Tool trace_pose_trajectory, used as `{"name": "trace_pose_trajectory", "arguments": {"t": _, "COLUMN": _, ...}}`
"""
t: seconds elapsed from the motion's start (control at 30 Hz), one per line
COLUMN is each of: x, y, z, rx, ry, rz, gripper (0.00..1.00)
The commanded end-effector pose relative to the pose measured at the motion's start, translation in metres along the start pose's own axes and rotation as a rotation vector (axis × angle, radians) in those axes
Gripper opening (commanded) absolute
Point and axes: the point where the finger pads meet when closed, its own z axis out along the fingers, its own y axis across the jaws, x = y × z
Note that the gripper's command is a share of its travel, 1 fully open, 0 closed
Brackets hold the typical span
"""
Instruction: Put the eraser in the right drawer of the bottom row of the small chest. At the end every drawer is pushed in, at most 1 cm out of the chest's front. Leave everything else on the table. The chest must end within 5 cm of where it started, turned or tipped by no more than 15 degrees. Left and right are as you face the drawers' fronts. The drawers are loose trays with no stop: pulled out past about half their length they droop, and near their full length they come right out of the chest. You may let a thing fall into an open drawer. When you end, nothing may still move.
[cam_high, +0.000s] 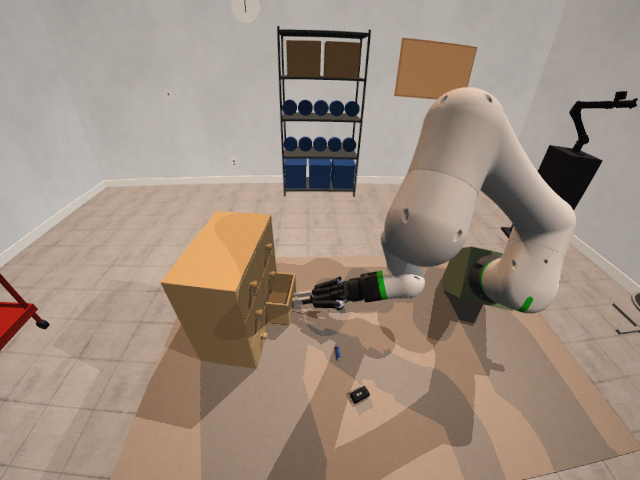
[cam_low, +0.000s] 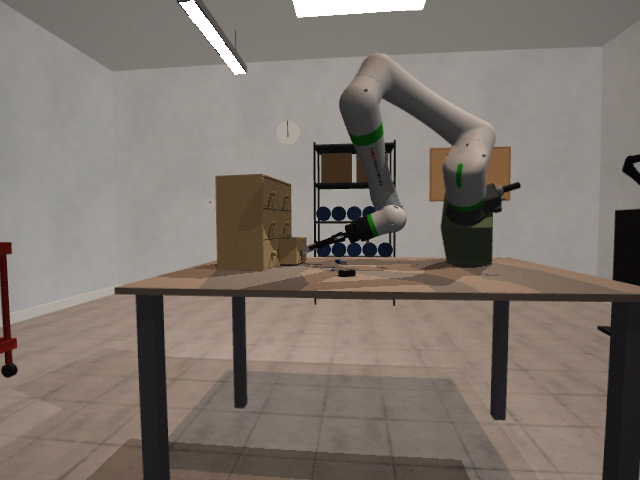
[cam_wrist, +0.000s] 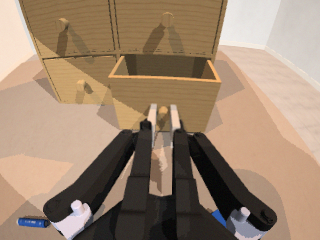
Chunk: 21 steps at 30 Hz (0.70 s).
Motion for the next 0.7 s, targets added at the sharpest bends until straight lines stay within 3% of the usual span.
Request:
{"name": "trace_pose_trajectory", "arguments": {"t": 0.0, "x": 0.0, "y": 0.0, "z": 0.0, "rx": 0.0, "ry": 0.0, "rz": 0.0, "gripper": 0.15}}
{"name": "trace_pose_trajectory", "arguments": {"t": 0.13, "x": 0.0, "y": 0.0, "z": 0.0, "rx": 0.0, "ry": 0.0, "rz": 0.0, "gripper": 0.2}}
{"name": "trace_pose_trajectory", "arguments": {"t": 0.4, "x": -0.001, "y": 0.0, "z": -0.002, "rx": 0.0, "ry": 0.0, "rz": 0.0, "gripper": 0.2}}
{"name": "trace_pose_trajectory", "arguments": {"t": 0.67, "x": -0.009, "y": 0.0, "z": -0.024, "rx": 0.0, "ry": 0.0, "rz": 0.0, "gripper": 0.2}}
